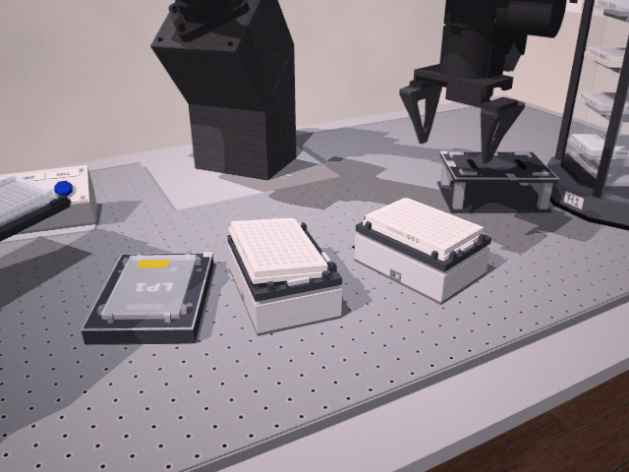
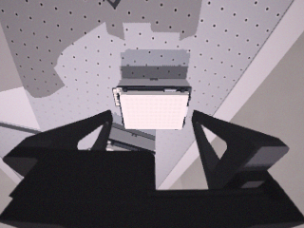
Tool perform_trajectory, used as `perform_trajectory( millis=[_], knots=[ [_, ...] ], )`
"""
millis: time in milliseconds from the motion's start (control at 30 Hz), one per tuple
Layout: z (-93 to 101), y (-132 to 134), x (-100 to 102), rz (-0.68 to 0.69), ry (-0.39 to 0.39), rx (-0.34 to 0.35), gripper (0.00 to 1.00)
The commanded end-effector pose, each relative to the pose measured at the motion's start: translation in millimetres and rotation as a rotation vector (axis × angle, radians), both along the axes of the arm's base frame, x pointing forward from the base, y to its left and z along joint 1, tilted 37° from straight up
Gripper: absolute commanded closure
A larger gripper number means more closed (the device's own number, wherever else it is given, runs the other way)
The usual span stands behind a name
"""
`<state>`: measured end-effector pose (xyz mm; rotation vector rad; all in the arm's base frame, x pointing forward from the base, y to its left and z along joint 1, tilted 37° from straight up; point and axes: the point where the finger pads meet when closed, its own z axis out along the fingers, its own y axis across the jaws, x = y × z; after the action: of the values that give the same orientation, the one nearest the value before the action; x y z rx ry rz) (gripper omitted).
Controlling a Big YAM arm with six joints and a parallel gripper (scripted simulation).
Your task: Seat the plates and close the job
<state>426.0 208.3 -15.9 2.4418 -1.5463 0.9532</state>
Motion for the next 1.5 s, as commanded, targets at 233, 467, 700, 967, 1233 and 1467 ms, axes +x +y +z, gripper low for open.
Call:
perform_trajectory(
  millis=[233, 467, 700, 967, 1233, 1467],
  knots=[
    [31.9, 26.2, 1.1, 0.018, -0.044, 0.037, 0.00],
    [41.8, 31.7, -9.7, 0.018, -0.034, 0.030, 0.00],
    [58.9, 39.2, -13.7, 0.018, -0.046, 0.041, 0.00],
    [77.3, 48.1, -23.4, 0.018, -0.047, 0.044, 0.00],
    [86.3, 47.6, -28.0, 0.003, -0.041, 0.038, 0.00],
    [106.1, 61.6, -40.2, 0.018, -0.048, 0.048, 0.00]
  ],
)
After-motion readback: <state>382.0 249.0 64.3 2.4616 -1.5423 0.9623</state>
